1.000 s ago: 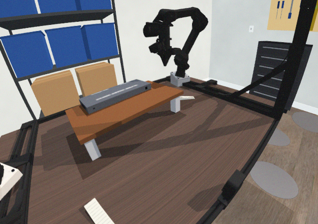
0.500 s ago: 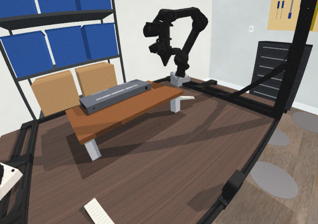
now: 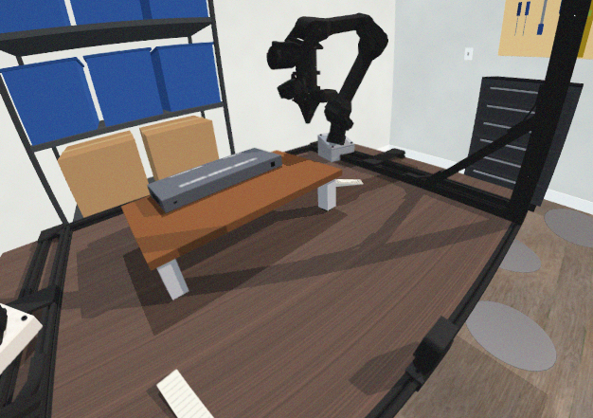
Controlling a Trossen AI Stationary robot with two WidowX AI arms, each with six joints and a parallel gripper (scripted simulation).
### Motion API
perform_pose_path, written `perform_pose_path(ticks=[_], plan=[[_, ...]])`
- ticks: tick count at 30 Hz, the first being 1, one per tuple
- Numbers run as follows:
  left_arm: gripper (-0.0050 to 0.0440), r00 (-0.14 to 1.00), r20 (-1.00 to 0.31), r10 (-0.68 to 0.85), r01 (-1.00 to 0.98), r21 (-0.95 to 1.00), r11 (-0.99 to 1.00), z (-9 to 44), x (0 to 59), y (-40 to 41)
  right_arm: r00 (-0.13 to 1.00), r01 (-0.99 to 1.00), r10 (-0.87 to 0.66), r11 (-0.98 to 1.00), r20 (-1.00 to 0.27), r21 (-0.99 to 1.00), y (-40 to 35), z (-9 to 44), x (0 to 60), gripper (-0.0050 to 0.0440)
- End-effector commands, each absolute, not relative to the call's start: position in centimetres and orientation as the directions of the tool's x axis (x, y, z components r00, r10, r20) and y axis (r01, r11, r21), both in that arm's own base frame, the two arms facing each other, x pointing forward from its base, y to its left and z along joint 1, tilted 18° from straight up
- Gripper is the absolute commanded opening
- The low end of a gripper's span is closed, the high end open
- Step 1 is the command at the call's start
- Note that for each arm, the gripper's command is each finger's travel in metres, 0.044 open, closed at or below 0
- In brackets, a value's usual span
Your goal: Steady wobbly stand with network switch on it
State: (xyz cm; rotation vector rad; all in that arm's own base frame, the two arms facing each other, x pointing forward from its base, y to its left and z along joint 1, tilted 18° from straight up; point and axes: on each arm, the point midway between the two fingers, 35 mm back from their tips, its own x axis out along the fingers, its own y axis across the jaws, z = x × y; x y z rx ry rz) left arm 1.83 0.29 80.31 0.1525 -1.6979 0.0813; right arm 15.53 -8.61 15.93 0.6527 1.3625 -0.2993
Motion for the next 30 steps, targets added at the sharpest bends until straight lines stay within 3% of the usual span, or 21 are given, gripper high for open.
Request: perform_pose_path(ticks=[1,20,25,30], plan=[[0.0,-0.138,0.99,-0.013,-0.091,0.0,0.996,80.4,1.9,0.2,0.205,0.558,0.169,0.789,-0.964,0.257,-8.6,15.9,15.5,0.0],[0.0,-0.138,0.99,-0.013,-0.091,0.0,0.996,80.4,1.9,0.2,0.205,0.558,0.169,0.789,-0.964,0.257,-8.6,15.9,15.5,0.0],[0.0,0.168,0.986,-0.008,-0.084,0.023,0.996,79.2,10.6,0.7,0.205,0.558,0.169,0.789,-0.964,0.257,-8.6,15.9,15.5,0.0],[0.0,0.456,0.89,0.0,-0.068,0.035,0.997,75.9,18.8,1.3,0.205,0.558,0.169,0.789,-0.964,0.257,-8.6,15.9,15.5,0.0]])
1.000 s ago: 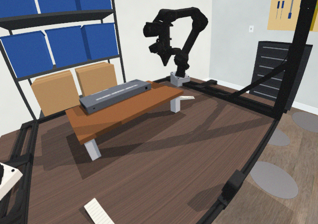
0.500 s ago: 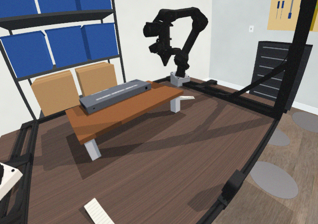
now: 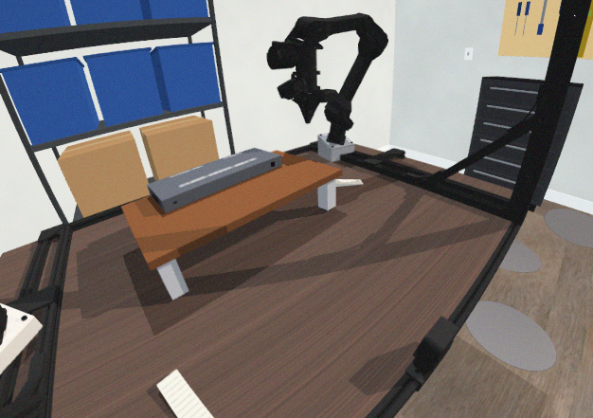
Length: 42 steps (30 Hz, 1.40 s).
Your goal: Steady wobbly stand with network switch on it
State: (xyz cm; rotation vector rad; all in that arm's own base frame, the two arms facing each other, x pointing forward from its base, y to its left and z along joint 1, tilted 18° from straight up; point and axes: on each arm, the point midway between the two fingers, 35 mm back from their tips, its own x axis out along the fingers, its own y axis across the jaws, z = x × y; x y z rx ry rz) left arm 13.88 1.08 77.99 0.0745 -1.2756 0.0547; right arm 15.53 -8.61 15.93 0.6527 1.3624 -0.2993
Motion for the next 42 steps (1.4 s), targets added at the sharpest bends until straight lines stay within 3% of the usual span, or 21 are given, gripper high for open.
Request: perform_pose_path(ticks=[1,8,18,24,30,35,42], plan=[[0.0,0.51,0.86,0.001,-0.063,0.036,0.997,75.0,20.4,1.4,0.205,0.558,0.169,0.789,-0.964,0.257,-8.6,15.9,15.5,0.0],[0.0,0.533,0.846,0.006,-0.063,0.032,0.997,74.5,21.4,1.6,0.205,0.558,0.169,0.789,-0.964,0.257,-8.6,15.9,15.5,0.0],[0.0,0.9,0.437,0.002,-0.014,0.024,1.0,62.7,32.5,2.0,0.205,0.558,0.169,0.789,-0.964,0.257,-8.6,15.9,15.5,0.0],[0.0,0.9,0.437,0.002,-0.014,0.024,1.0,62.7,32.5,2.0,0.205,0.558,0.169,0.789,-0.964,0.257,-8.6,15.9,15.5,0.0],[0.0,0.987,0.161,-0.009,0.009,-0.002,1.0,55.1,35.9,2.1,0.205,0.558,0.169,0.789,-0.964,0.257,-8.6,15.9,15.5,0.0],[0.0,0.994,-0.101,-0.03,0.027,-0.03,0.999,47.8,37.2,1.8,0.205,0.558,0.169,0.789,-0.964,0.257,-8.6,15.9,15.5,0.0],[0.0,0.992,-0.125,-0.028,0.024,-0.038,0.999,47.2,37.3,1.9,0.205,0.558,0.169,0.789,-0.964,0.257,-8.6,15.9,15.5,0.0]])
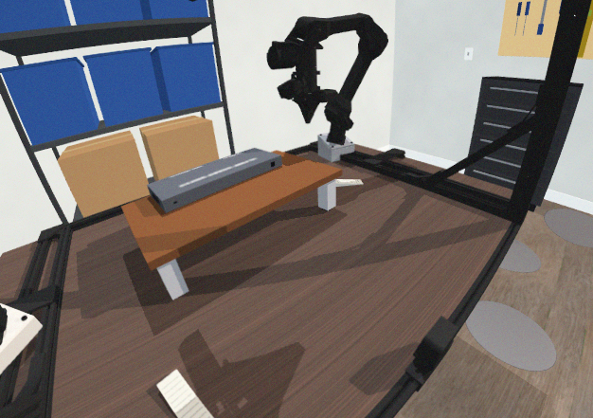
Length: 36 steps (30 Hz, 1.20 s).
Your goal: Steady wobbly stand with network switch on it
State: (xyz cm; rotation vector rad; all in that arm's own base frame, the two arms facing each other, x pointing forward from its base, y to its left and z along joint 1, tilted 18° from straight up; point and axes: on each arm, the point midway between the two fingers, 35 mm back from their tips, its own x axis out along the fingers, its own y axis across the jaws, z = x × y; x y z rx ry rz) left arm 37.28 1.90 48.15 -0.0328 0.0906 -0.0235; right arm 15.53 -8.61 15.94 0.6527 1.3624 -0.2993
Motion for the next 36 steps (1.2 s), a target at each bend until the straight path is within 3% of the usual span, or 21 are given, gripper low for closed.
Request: perform_pose_path(ticks=[1,10,17,27,36], plan=[[0.0,0.984,-0.176,-0.033,0.026,-0.044,0.999,45.8,37.4,1.8,0.205,0.558,0.169,0.789,-0.964,0.257,-8.6,15.9,15.5,0.0],[0.0,0.801,-0.591,-0.091,0.029,-0.113,0.993,33.5,35.0,0.9,0.205,0.558,0.169,0.789,-0.964,0.257,-8.6,15.9,15.5,0.0],[0.0,0.787,-0.61,-0.091,0.021,-0.12,0.993,33.0,34.8,0.9,0.205,0.558,0.169,0.789,-0.964,0.257,-8.6,15.9,15.5,0.0],[0.0,0.387,-0.905,-0.173,-0.021,-0.196,0.98,22.6,27.2,-0.6,0.205,0.558,0.169,0.789,-0.964,0.257,-8.6,15.9,15.5,0.0],[0.0,0.364,-0.915,-0.175,-0.031,-0.199,0.979,22.3,26.9,-0.6,0.205,0.558,0.169,0.789,-0.964,0.257,-8.6,15.9,15.5,0.0]])
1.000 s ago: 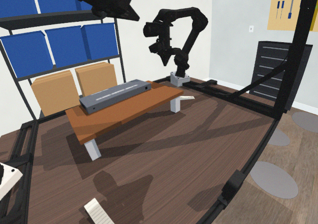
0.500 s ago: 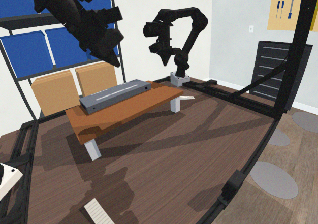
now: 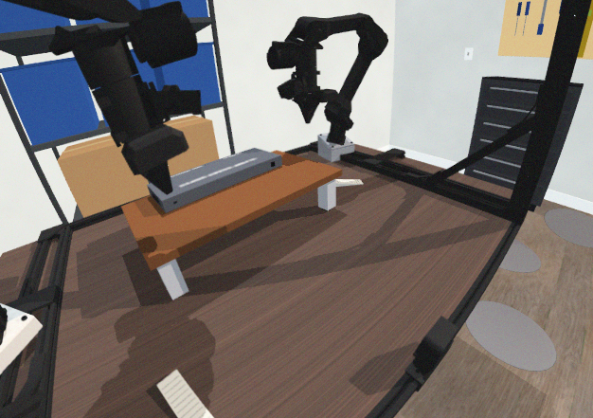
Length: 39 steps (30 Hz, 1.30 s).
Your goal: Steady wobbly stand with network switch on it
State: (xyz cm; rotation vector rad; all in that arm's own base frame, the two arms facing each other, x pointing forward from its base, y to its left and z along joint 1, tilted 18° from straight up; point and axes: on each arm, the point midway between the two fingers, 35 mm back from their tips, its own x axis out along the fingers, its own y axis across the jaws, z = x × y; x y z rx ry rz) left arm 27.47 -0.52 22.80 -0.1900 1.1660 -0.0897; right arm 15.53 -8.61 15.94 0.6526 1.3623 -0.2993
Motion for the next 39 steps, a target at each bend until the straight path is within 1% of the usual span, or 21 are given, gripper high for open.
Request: perform_pose_path(ticks=[1,8,39], plan=[[0.0,0.348,-0.92,-0.178,-0.032,-0.202,0.979,22.0,26.5,-0.7,0.205,0.558,0.169,0.789,-0.964,0.257,-8.6,15.9,15.5,0.0],[0.0,0.233,-0.951,-0.201,-0.046,-0.218,0.975,20.3,24.0,-1.2,0.205,0.558,0.169,0.789,-0.964,0.257,-8.6,15.9,15.5,0.0],[0.0,0.233,-0.951,-0.201,-0.046,-0.218,0.975,20.3,24.0,-1.2,0.205,0.558,0.169,0.789,-0.964,0.257,-8.6,15.9,15.5,0.0]])
